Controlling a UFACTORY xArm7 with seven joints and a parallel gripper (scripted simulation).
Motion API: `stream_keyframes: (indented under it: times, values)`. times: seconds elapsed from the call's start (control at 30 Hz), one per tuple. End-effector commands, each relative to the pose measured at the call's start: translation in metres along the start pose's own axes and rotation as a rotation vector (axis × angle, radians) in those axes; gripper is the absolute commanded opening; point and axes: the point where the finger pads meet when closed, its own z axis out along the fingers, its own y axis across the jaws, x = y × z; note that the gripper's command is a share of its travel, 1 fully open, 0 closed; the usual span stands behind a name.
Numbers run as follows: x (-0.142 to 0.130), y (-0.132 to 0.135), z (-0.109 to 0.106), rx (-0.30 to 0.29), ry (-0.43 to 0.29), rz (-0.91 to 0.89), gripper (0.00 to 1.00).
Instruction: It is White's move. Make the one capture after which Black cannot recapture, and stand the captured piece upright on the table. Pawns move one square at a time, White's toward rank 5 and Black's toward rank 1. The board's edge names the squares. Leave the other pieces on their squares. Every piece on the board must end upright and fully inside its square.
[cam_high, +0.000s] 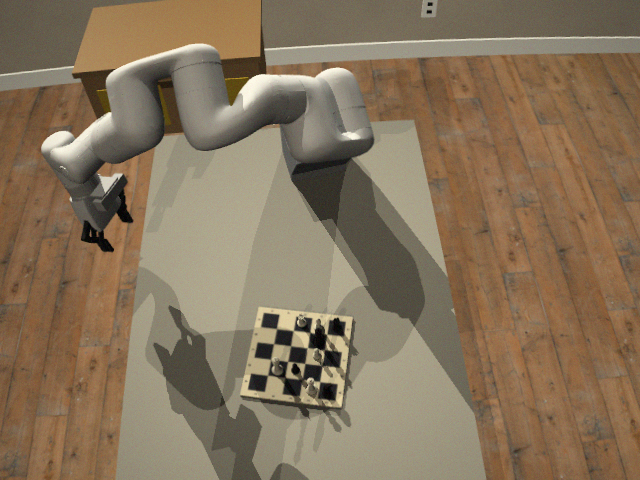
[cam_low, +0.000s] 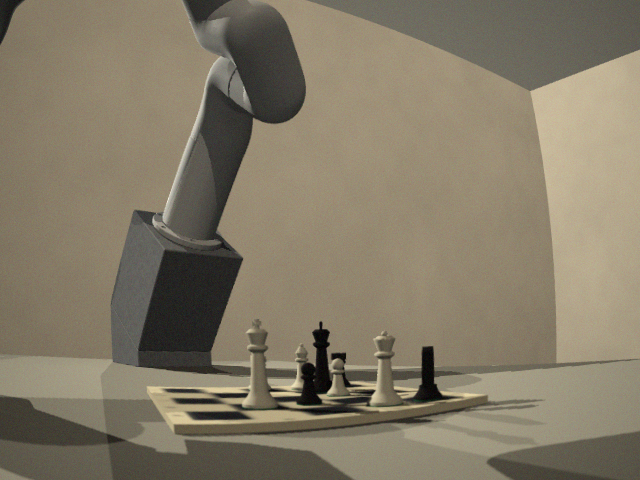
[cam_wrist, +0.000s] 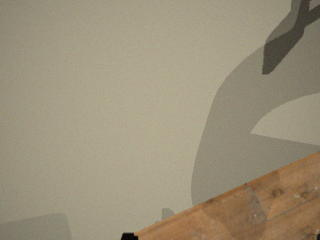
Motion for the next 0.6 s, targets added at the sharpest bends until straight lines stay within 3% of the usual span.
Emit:
stream_keyframes:
  times: [0.0, 0.03, 0.07, 0.17, 0.27, 0.33, 0.37, 0.43, 0.47, 0.57]
  values:
    - [0.003, 0.053, 0.026, 0.002, 0.112, 0.010, 1.00]
    - [0.003, 0.053, 0.026, 0.002, 0.112, 0.010, 1.00]
    - [0.011, 0.075, 0.038, 0.006, 0.160, 0.015, 1.00]
    - [0.011, 0.075, 0.038, 0.006, 0.160, 0.015, 1.00]
    - [0.031, 0.116, 0.061, 0.025, 0.257, 0.027, 1.00]
    - [0.031, 0.116, 0.061, 0.025, 0.257, 0.027, 1.00]
    - [0.043, 0.133, 0.071, 0.038, 0.303, 0.034, 1.00]
    - [0.043, 0.133, 0.071, 0.038, 0.303, 0.034, 1.00]
    - [0.055, 0.148, 0.080, 0.054, 0.346, 0.041, 1.00]
    - [0.068, 0.162, 0.088, 0.072, 0.387, 0.048, 1.00]
